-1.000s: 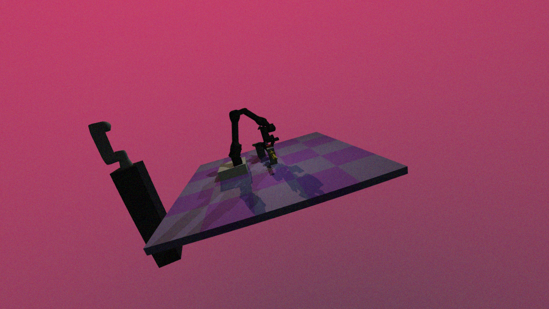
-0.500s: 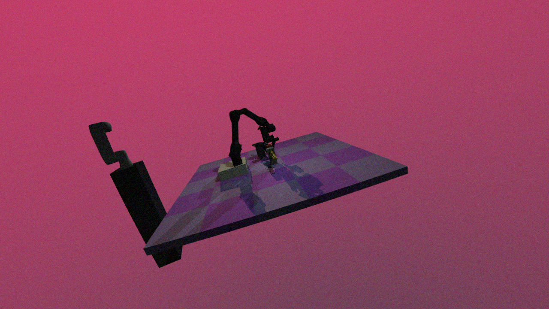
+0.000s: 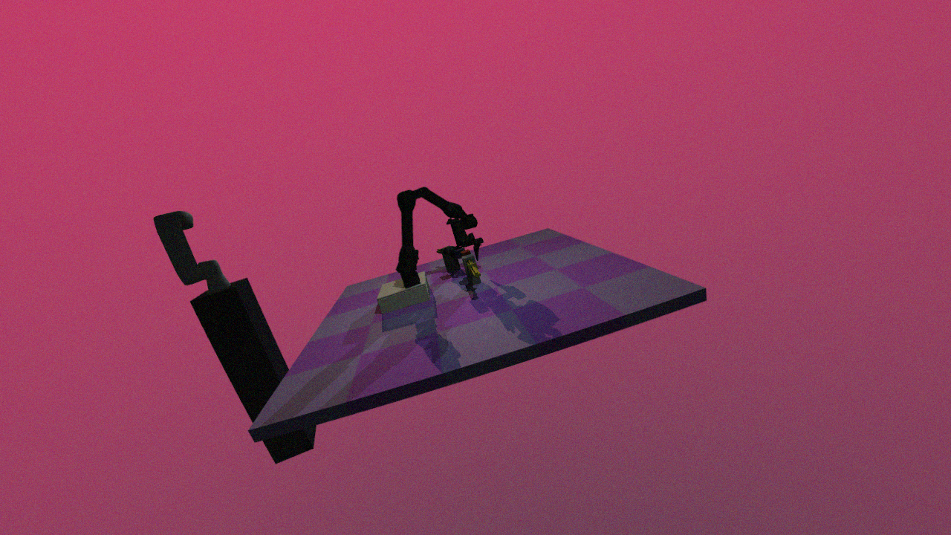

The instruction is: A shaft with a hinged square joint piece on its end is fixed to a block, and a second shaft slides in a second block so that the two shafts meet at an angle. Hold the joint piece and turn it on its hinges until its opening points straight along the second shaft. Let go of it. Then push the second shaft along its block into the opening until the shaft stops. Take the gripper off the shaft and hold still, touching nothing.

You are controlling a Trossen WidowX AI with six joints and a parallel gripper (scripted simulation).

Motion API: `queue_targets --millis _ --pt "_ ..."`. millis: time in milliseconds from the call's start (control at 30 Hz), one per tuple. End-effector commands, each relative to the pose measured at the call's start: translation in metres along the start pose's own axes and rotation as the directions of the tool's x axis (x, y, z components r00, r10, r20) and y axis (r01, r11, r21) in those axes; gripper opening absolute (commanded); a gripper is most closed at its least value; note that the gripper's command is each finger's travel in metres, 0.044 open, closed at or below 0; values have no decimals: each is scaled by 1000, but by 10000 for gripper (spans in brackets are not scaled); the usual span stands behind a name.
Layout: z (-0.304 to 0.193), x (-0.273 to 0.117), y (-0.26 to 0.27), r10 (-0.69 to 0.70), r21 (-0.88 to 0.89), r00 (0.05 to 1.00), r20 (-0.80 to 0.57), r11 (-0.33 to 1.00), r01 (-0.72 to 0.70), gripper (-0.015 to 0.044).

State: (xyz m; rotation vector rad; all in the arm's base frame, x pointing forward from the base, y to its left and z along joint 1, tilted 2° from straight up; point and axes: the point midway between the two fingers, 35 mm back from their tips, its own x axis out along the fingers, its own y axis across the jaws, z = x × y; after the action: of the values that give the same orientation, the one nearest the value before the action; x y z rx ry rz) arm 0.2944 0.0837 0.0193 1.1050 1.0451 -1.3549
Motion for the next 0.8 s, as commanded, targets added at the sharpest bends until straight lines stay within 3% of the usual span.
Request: queue_targets --millis 0,100,300,667,767 --pt "0 0 0 0 0 1000 0 1000 0 440" --pt "0 -3 0 0 2 1000 -23 1000 0 440" --pt "4 -29 0 13 8 980 -197 1000 -11 440" --pt "4 -29 2 20 7 981 -194 1000 -19 440" --pt "5 -37 3 20 -71 981 -195 997 -34 440"
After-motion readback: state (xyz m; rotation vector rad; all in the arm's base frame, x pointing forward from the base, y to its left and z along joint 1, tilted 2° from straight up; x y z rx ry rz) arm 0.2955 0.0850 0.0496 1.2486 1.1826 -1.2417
